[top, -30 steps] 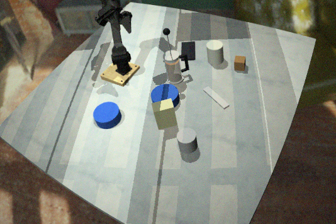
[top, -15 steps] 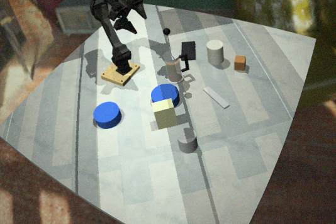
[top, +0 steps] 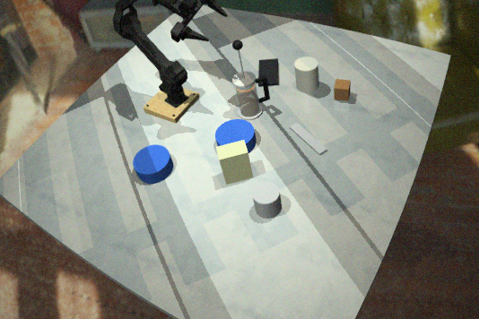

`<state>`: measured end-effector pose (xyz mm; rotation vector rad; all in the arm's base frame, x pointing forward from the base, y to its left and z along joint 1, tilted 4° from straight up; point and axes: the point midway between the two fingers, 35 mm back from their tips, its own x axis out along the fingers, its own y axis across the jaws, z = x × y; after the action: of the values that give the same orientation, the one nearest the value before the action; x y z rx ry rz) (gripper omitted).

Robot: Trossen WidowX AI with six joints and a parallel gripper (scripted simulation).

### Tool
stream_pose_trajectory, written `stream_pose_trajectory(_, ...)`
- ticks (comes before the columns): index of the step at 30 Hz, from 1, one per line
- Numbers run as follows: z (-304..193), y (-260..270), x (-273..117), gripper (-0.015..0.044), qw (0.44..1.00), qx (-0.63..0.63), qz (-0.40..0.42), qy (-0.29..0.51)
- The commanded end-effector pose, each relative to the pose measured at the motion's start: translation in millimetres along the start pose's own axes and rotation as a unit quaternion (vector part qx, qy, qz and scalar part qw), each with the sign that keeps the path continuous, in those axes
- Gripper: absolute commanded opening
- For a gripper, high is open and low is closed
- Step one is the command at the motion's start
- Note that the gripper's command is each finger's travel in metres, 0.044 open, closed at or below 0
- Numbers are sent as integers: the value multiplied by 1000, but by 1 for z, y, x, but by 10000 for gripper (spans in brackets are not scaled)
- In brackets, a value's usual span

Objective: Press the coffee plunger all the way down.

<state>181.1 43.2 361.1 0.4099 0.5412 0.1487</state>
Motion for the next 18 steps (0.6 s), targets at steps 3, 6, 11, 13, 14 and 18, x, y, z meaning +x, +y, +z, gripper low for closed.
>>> stream_pose_trajectory(3,-46,11,25,440,961,-267,65,-3)
stream_pose_trajectory(6,-57,5,33,440,961,-267,65,-3)
stream_pose_trajectory(11,-56,4,32,440,962,-266,63,-4)
stream_pose_trajectory(13,-56,4,32,440,962,-266,63,-4)
stream_pose_trajectory(14,-56,4,32,440,962,-266,63,-4)
stream_pose_trajectory(18,-56,4,35,440,962,-266,63,-4)
